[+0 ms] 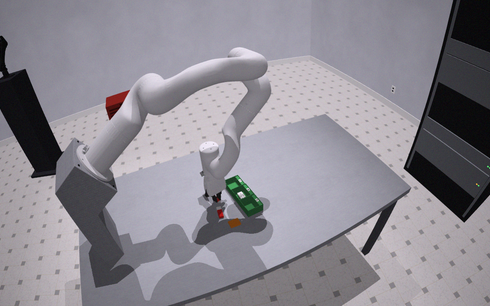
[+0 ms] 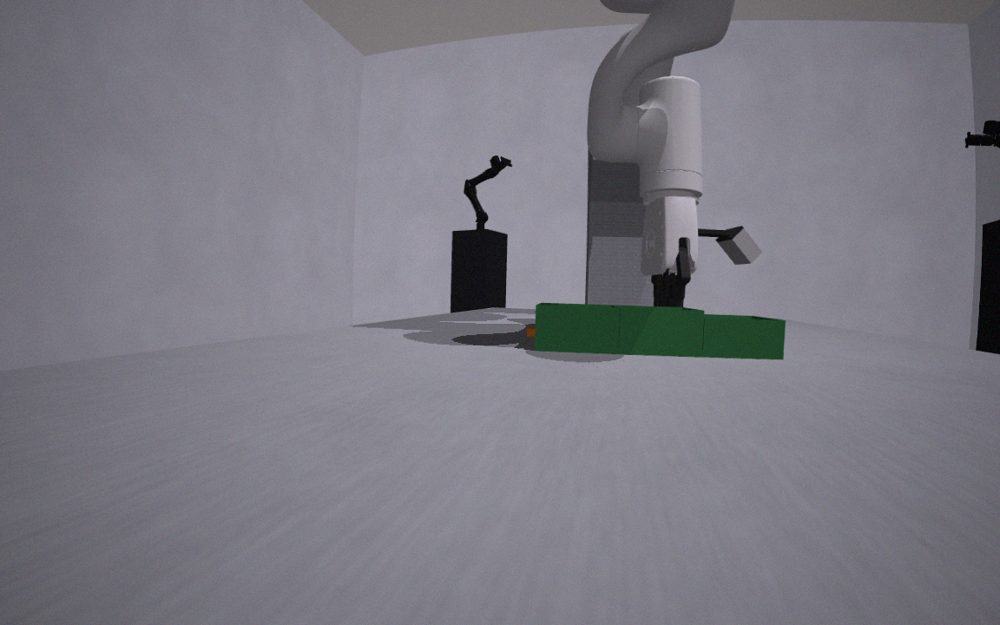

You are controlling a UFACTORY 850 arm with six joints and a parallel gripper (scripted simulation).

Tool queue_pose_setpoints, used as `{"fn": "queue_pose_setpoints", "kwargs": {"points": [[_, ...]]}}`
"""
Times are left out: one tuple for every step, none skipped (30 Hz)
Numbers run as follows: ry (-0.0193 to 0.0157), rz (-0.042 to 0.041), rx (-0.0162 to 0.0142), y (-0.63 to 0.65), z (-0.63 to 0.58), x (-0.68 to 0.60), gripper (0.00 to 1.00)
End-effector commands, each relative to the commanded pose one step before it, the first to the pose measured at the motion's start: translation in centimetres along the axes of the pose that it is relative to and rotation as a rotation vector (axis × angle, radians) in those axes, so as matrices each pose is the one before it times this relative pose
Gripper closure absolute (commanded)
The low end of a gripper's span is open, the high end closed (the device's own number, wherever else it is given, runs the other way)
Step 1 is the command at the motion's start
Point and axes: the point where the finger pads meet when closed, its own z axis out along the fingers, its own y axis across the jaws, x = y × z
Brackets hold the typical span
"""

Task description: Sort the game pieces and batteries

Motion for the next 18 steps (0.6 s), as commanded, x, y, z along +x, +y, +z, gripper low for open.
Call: {"fn": "queue_pose_setpoints", "kwargs": {"points": [[-0.00007,0.00004,-0.00010,0.011,-1.427,-0.004,1.00],[0.00000,0.00000,0.00000,0.000,-0.333,0.000,1.00],[0.00000,0.00000,0.00000,0.000,-0.333,0.000,1.00],[0.00000,0.00000,0.00000,0.000,-0.333,0.000,1.00],[0.00000,0.00000,0.00000,0.000,-0.333,0.000,1.00],[0.00000,0.00000,0.00000,0.000,-0.333,0.000,1.00],[0.00000,0.00000,0.00000,0.000,0.000,0.000,1.00],[0.00000,0.00000,0.00000,0.000,0.000,0.000,1.00],[0.00000,0.00000,0.00000,0.001,-0.334,0.000,1.00],[0.00000,0.00000,0.00000,0.000,-0.333,0.000,1.00],[0.00000,0.00000,0.00000,0.000,-0.333,0.000,1.00],[0.00000,0.00000,0.00000,0.000,-0.333,0.000,1.00],[0.00000,0.00000,0.00000,0.000,-0.333,0.000,1.00],[0.00000,0.00000,0.00000,0.000,0.000,0.000,1.00],[0.00000,0.00000,0.00000,0.000,0.000,0.000,1.00],[0.00000,0.00000,0.00000,0.000,0.000,0.000,1.00],[0.00000,0.00000,0.00000,0.000,0.000,0.000,1.00],[0.00000,0.00000,0.00000,0.000,0.000,0.000,1.00]]}}
